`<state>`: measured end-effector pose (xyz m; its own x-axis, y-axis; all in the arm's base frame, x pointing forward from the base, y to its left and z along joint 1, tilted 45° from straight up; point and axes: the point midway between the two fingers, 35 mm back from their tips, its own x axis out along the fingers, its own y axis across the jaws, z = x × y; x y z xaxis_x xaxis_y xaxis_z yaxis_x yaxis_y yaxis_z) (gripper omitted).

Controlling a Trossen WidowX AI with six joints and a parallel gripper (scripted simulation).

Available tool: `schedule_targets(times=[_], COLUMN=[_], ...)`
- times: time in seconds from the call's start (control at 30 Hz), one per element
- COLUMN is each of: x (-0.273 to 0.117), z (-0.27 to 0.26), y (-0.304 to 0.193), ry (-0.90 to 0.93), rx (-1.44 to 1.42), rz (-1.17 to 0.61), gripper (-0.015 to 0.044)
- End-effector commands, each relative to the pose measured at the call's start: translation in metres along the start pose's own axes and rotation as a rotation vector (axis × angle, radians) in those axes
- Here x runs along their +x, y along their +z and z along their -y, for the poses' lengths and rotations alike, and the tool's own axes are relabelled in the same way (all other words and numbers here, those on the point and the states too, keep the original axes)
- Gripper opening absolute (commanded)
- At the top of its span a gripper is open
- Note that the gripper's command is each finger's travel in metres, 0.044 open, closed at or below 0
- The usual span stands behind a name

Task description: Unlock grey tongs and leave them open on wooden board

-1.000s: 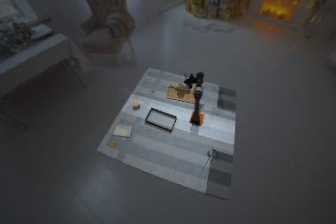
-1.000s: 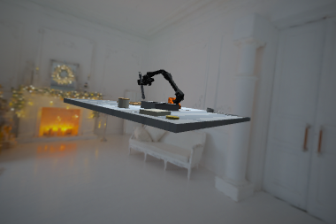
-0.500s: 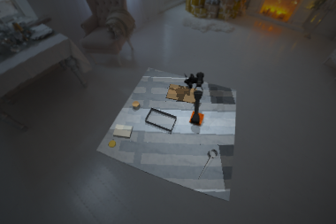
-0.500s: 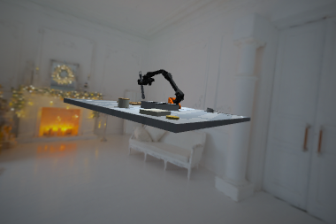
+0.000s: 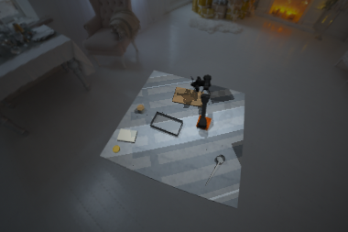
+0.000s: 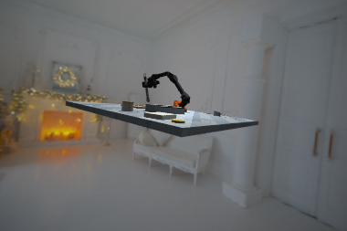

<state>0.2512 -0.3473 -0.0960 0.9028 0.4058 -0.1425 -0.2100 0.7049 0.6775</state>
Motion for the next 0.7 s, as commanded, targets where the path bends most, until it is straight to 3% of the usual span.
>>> schedule_targets(times=[0.0, 0.23, 0.67], x=[0.000, 0.007, 0.052], z=[0.000, -0.001, -0.006], y=[0.002, -0.005, -0.052], ry=[-0.002, 0.013, 0.077], rx=[-0.008, 0.000, 0.037], rz=[0.009, -0.052, -0.525], gripper=[-0.0150, -0.0150, -0.0150])
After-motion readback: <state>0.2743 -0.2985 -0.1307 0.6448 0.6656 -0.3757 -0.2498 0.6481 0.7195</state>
